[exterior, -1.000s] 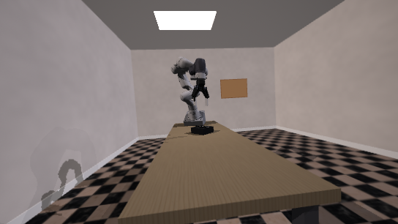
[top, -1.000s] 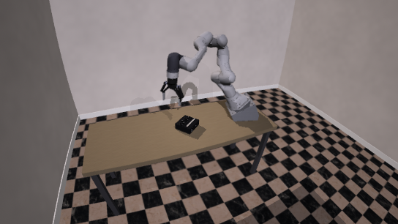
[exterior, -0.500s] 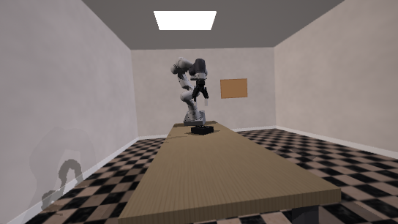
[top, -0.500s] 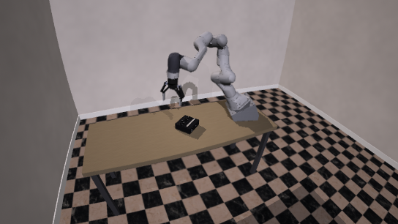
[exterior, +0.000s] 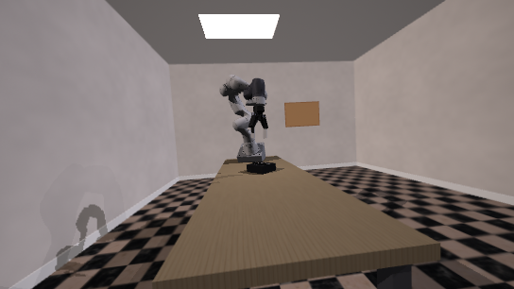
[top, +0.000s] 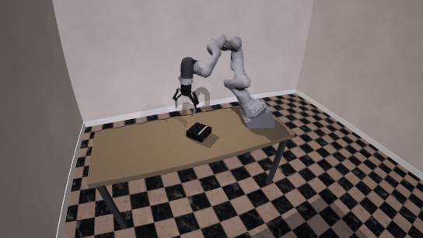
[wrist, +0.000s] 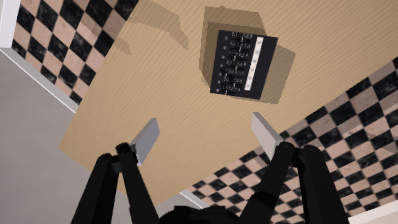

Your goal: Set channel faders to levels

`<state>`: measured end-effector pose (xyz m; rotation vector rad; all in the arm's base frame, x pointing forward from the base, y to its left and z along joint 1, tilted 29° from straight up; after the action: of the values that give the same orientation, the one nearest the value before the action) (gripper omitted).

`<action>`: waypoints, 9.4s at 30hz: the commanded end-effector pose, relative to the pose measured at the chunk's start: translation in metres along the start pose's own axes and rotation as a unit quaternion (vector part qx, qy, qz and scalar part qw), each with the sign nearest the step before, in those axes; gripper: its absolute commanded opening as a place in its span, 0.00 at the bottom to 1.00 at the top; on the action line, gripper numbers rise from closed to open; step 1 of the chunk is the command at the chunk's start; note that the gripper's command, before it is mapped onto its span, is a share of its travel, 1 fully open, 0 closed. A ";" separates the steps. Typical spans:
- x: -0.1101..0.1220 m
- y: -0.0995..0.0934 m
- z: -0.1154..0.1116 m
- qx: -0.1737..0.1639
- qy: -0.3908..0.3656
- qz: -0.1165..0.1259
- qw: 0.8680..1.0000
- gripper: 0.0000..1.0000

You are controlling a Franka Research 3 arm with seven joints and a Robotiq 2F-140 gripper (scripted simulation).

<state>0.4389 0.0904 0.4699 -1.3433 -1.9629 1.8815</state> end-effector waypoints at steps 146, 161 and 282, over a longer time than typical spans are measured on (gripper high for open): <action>0.024 0.116 0.081 0.005 0.548 -0.078 0.833 1.00; 0.027 0.115 0.080 0.003 0.714 -0.050 0.698 1.00; -0.020 0.118 0.071 0.009 0.507 -0.052 0.861 1.00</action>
<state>0.4608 0.0038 0.3599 -1.5939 -1.5246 1.0260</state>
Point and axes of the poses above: the point where the finger pads meet when closed, its own y axis out along the fingers, its own x axis across the jaws, z = x × y, the point moved 6 cm from there along -y, back along the fingers, and after that the axes turned 5 degrees about y, right-handed, at the moved point
